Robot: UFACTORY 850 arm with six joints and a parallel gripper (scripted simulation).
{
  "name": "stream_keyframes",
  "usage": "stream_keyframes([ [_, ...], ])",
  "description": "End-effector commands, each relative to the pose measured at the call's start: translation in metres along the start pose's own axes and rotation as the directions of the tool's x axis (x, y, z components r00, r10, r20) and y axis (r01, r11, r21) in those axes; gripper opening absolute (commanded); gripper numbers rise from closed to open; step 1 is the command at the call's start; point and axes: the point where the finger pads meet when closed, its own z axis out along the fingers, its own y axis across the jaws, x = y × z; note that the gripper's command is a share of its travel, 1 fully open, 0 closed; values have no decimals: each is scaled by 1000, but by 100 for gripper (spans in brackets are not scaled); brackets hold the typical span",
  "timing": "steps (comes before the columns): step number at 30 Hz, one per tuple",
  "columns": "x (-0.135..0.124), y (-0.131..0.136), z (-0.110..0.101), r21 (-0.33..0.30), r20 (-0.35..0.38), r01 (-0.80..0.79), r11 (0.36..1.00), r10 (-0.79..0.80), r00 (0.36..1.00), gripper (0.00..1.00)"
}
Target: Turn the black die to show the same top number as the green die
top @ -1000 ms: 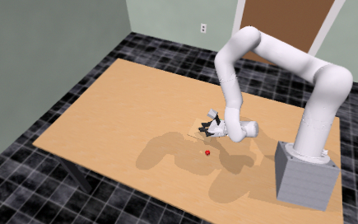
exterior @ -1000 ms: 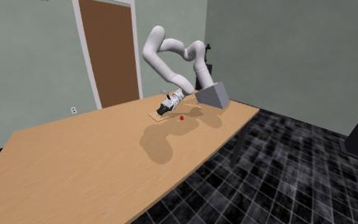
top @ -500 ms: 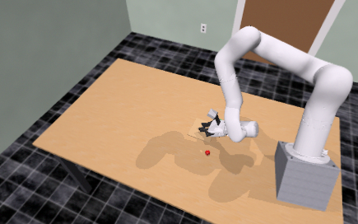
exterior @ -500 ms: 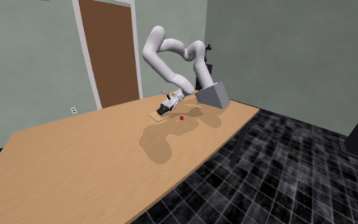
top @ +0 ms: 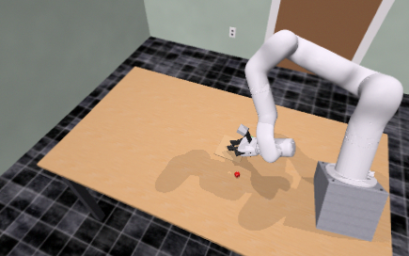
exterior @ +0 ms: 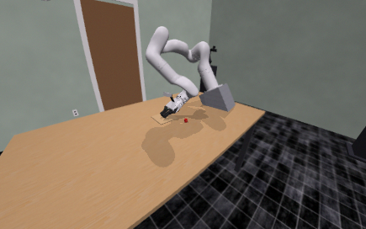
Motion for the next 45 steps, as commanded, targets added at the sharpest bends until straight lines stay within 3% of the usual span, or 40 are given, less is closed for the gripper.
stream_keyframes([
  [1,1,0,-5,0,-1,0,1000,0,1000,36],
  [16,1,0,-46,0,-1,0,1000,0,1000,36],
  [27,2,0,-51,0,-1,0,1000,0,1000,36],
  [45,52,0,-77,0,-1,0,1000,0,1000,36],
])
